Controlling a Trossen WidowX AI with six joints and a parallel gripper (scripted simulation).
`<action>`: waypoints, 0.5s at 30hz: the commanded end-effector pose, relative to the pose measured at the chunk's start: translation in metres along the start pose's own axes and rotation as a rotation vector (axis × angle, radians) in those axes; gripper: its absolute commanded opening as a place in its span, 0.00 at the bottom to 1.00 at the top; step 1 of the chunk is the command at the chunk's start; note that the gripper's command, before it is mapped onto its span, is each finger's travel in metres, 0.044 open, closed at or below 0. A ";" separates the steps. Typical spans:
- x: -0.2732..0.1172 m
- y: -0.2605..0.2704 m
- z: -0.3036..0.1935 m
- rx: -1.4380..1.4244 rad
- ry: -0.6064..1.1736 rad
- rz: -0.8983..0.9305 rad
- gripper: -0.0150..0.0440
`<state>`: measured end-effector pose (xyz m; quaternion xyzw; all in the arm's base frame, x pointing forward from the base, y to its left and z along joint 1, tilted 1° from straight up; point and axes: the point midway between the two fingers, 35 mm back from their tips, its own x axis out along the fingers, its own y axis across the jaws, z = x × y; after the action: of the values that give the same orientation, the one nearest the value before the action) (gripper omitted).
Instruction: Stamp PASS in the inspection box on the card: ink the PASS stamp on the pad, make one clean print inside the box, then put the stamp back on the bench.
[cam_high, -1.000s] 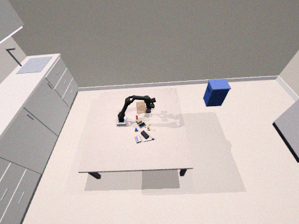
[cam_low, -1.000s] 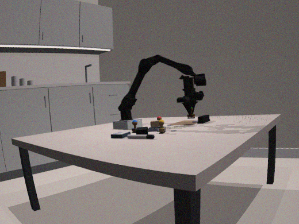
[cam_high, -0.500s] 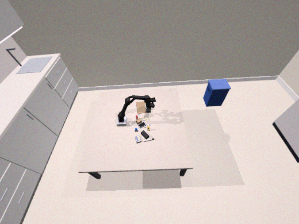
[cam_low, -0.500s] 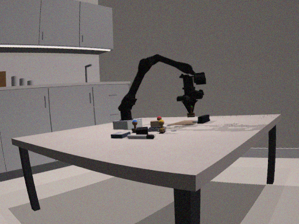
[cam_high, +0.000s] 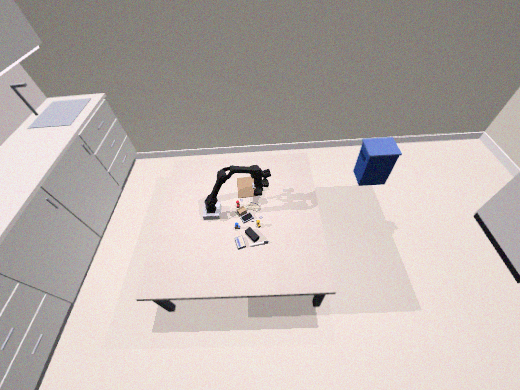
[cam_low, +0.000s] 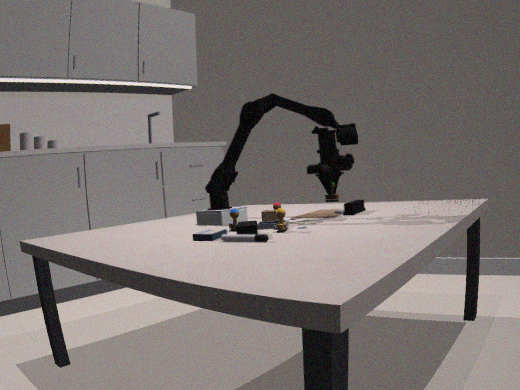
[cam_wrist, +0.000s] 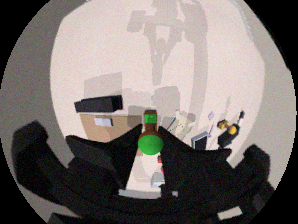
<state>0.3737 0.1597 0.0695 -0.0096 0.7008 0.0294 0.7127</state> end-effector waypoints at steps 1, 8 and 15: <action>-0.003 0.001 0.000 -0.005 0.000 0.007 0.25; -0.006 0.001 0.000 -0.005 0.001 0.007 0.25; -0.010 0.001 -0.001 -0.005 0.001 0.008 0.25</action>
<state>0.3732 0.1595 0.0768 -0.0088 0.7009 0.0298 0.7126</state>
